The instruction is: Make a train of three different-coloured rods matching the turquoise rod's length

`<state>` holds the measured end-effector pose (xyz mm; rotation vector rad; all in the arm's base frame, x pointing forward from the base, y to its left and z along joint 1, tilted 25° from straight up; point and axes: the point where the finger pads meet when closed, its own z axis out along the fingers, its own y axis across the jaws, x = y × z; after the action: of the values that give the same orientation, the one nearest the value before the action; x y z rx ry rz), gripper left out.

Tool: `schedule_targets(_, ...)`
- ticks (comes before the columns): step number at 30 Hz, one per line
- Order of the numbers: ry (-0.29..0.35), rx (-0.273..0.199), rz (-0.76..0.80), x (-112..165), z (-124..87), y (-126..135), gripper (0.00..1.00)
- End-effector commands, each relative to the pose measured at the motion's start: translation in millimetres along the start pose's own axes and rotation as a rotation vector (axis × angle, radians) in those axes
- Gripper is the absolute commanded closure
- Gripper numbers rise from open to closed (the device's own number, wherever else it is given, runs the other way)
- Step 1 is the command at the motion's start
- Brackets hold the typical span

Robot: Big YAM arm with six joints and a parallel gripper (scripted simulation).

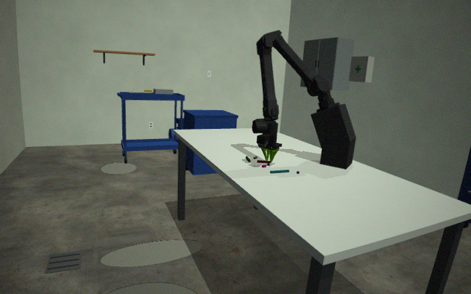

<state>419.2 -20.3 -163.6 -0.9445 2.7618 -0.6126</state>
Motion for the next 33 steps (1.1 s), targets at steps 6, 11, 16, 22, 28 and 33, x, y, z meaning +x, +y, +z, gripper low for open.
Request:
schedule_targets(6, -0.02, 0.009, 0.005, -4.4, -1.3, -5.1, 0.77)
schedule_targets(11, -0.02, 0.009, 0.005, -4.4, -1.3, -5.1, 0.77)
schedule_targets(16, -0.02, 0.009, 0.005, -4.4, -1.3, -5.1, 0.77)
schedule_targets(22, -0.012, 0.004, 0.003, -1.6, 2.9, -2.9, 0.77)
schedule_targets(28, -0.011, 0.005, 0.006, -2.0, 8.5, -4.9, 0.77)
schedule_targets(33, -0.009, 0.004, 0.004, -0.6, 11.5, -3.9, 0.77)
